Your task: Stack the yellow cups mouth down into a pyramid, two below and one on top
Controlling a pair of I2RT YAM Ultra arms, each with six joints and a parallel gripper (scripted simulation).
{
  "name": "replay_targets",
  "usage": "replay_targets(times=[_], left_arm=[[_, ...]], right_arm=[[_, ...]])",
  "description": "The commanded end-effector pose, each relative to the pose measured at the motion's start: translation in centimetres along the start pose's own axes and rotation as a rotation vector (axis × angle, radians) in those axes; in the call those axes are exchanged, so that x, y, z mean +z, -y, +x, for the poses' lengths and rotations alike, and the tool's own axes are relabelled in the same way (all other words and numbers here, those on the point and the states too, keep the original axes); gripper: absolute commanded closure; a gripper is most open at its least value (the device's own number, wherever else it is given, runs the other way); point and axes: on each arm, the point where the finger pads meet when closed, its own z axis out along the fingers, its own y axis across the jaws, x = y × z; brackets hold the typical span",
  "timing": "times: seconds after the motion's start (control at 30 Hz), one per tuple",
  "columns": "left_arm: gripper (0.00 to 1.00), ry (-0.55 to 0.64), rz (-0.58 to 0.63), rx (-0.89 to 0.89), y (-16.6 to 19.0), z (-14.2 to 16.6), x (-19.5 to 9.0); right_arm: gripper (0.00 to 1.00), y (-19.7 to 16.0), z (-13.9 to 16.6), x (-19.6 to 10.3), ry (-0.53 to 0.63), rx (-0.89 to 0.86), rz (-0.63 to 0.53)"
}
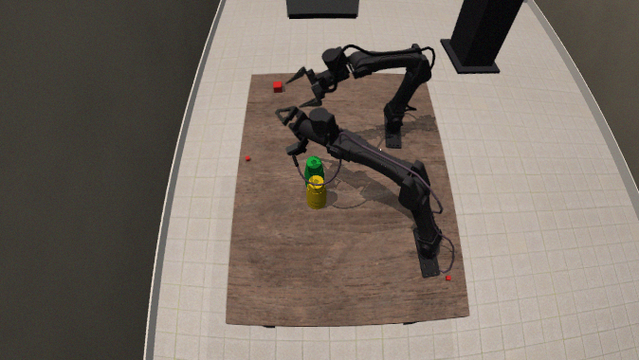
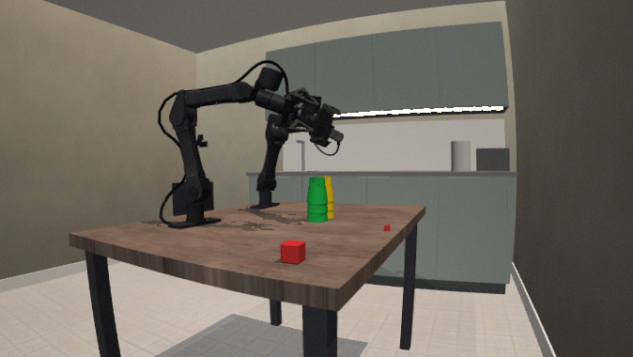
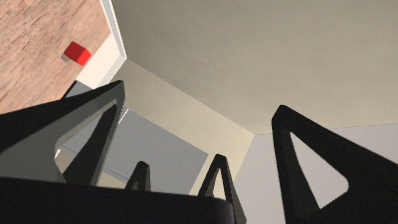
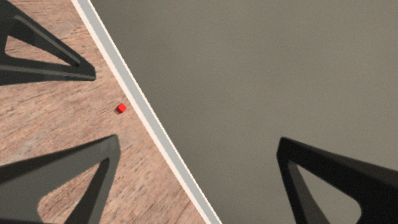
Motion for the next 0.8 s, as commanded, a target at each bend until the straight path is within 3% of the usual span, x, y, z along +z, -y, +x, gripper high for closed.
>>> replay_targets(times=[0.0, 0.57, 0.77], left_arm=[[0.0, -0.006, 0.019, 0.001, 0.9, 0.3, -0.4], [0.0, -0.006, 0.019, 0.001, 0.9, 0.3, -0.4], [0.0, -0.053, -0.046, 0.186, -0.6, 0.1, -1.2]], right_arm=[[0.0, 0.4, -0.3, -0.2, 0.008, 0.0, 0.011], [0.0, 0.4, -0.3, -0.2, 0.008, 0.0, 0.011], [0.0, -2.9, -0.8, -2.4, 0.002, 0.182, -0.095]])
